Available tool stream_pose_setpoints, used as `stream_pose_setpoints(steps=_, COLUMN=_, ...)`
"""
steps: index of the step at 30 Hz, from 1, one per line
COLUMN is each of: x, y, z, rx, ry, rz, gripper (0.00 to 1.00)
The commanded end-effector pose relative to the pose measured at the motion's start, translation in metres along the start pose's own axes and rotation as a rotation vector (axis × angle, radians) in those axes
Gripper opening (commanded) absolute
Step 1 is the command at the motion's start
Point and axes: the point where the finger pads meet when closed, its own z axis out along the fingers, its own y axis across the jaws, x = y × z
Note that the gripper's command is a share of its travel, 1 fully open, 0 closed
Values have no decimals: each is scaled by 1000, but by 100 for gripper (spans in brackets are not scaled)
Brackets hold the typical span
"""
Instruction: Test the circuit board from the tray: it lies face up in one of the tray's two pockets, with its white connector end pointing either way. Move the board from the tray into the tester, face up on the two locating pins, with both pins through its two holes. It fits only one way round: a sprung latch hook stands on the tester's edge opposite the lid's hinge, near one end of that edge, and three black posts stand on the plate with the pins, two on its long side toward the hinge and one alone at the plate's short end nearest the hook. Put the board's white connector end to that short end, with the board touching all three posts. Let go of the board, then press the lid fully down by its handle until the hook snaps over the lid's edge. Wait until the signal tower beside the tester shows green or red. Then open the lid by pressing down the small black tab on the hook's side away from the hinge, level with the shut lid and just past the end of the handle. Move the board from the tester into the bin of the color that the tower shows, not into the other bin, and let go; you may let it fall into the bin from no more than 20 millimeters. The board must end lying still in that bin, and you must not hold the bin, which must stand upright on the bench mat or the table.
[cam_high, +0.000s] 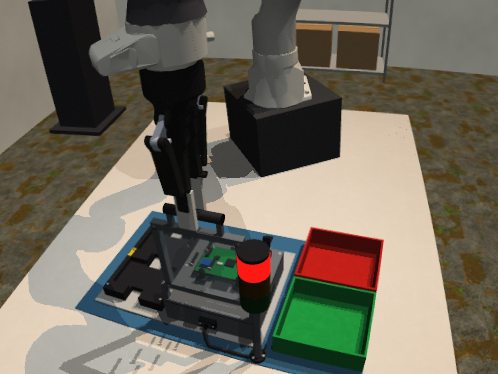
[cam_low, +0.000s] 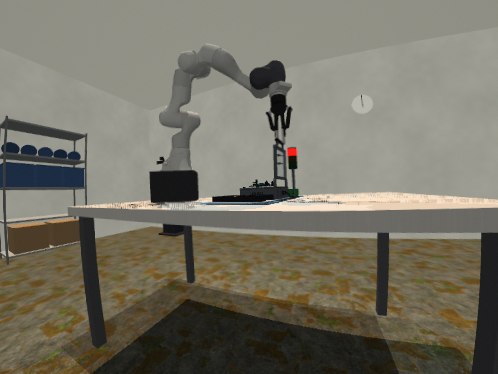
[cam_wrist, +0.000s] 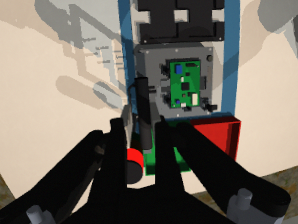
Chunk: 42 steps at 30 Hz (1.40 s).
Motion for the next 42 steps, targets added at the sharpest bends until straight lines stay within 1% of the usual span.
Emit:
stream_pose_setpoints(steps=1, x=0, y=-2, z=0, rx=6, ry=0, rz=0, gripper=16)
stream_pose_setpoints(steps=42, x=1, y=2, z=2, rx=6, ry=0, rz=0, gripper=16)
